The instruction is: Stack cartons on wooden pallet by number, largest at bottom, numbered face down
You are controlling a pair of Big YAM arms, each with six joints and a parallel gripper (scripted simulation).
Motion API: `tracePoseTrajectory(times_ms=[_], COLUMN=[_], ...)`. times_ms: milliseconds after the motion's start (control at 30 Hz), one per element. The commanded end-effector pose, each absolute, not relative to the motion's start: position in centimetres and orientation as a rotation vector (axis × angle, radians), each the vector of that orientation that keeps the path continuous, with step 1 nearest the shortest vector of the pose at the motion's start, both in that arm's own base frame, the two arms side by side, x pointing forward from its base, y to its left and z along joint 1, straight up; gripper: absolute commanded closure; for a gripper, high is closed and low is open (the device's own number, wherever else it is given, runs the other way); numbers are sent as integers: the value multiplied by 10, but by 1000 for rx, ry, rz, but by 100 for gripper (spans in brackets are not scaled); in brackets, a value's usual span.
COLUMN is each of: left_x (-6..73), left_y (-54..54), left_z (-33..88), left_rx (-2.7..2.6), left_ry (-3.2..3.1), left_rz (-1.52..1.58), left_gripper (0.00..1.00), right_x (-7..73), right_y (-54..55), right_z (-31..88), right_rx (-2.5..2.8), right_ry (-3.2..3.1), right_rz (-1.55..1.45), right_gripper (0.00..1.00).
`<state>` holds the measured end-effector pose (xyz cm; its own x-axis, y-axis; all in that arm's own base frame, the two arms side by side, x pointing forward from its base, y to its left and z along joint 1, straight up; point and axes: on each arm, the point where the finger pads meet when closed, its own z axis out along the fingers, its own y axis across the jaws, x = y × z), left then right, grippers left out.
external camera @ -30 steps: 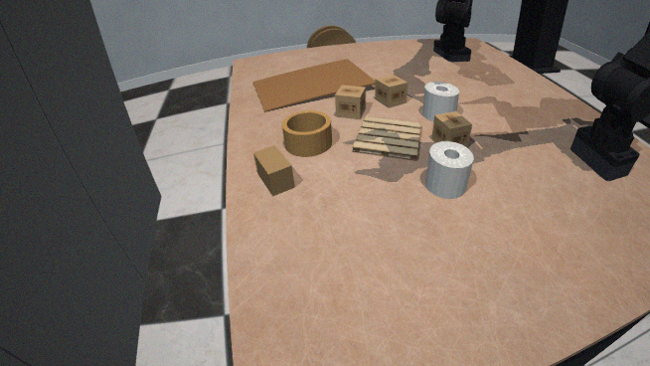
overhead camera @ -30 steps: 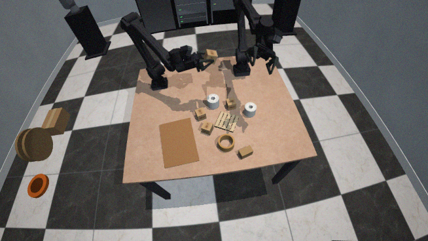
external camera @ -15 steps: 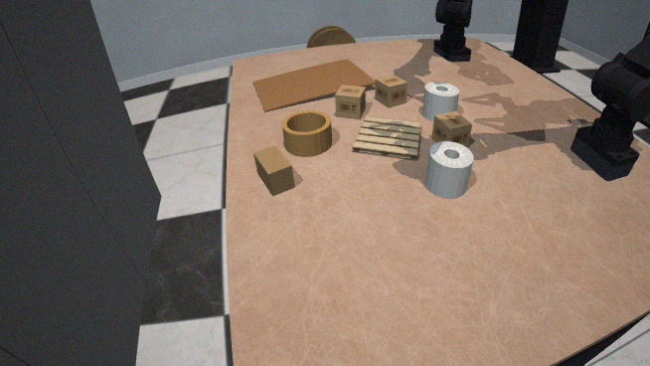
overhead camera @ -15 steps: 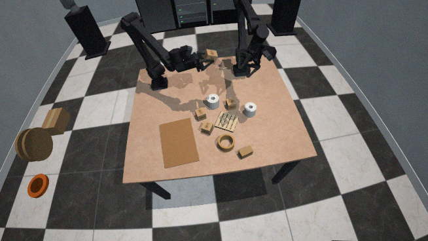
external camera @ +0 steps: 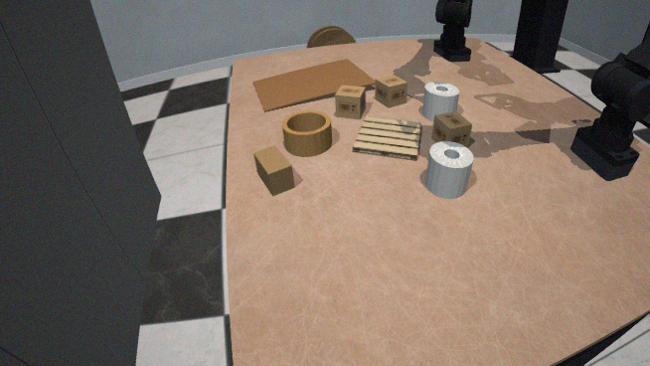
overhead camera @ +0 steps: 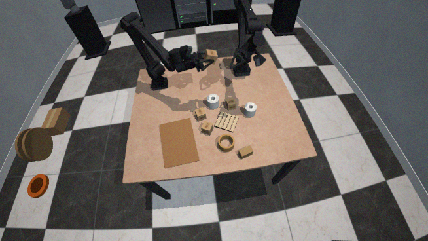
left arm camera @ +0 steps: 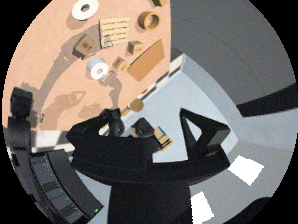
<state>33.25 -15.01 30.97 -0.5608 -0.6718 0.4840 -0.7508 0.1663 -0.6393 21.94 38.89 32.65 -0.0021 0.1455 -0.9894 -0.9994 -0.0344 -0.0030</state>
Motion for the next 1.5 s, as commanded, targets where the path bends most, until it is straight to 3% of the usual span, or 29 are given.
tracePoseTrajectory(times_ms=[0,467,1467], left_x=[312,233,241], left_y=[-157,-184,-184], left_z=[302,302,314], left_rx=[1549,1649,1616], left_ry=[-2129,-1531,-1560], left_rz=[1270,896,944], left_gripper=[0,0,0], right_x=[220,220,220], right_y=[389,389,389], right_z=[340,340,340], right_rx=[-1115,-1115,-1115], right_ry=[1062,1062,1062], right_rz=[1304,1304,1304], right_gripper=[50,50,50])
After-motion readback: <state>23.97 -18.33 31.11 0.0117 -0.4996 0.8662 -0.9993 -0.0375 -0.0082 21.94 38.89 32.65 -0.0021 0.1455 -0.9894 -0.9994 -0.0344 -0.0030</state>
